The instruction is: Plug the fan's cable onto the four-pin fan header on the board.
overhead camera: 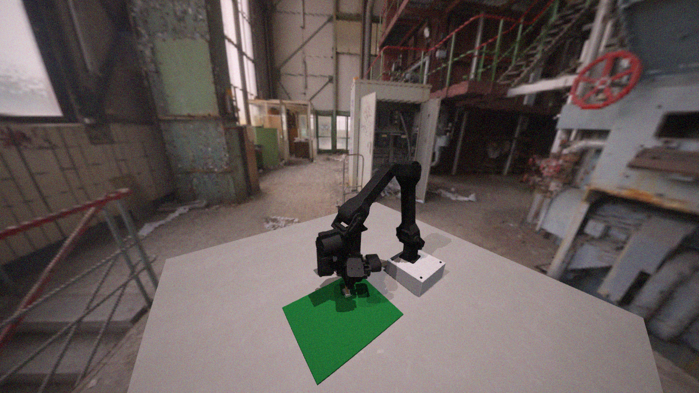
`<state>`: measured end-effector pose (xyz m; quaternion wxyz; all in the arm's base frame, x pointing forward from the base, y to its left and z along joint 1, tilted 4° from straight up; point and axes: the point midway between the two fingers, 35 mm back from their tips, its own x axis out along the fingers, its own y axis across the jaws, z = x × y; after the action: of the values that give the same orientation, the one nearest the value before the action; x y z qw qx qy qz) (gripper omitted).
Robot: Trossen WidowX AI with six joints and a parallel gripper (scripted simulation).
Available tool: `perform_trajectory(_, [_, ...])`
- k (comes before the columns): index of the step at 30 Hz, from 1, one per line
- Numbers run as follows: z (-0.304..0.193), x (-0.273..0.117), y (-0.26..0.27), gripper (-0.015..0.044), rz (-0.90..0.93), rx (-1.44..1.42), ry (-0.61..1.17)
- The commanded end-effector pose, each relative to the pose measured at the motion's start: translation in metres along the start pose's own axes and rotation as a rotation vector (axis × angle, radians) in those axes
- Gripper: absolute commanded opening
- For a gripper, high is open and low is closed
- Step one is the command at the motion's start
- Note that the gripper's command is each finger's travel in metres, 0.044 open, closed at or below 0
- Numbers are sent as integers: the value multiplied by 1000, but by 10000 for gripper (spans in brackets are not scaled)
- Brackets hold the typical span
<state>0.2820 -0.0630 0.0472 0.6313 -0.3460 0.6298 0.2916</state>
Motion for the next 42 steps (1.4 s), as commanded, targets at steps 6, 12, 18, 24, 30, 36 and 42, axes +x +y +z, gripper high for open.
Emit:
perform_trajectory(6, [-23,0,-8,0,0,-290,0])
perform_trajectory(12, [-23,1,-8,0,0,-296,0])
perform_trajectory(18, [-18,-1,-6,0,0,-304,-1])
perform_trajectory(24, [-18,-1,-6,0,0,-304,-1])
perform_trajectory(30, [-16,-1,-5,0,0,-301,-1])
perform_trajectory(36, [-15,-1,-5,0,0,-294,-1])
perform_trajectory(42, [-15,21,-5,0,0,-290,-1])
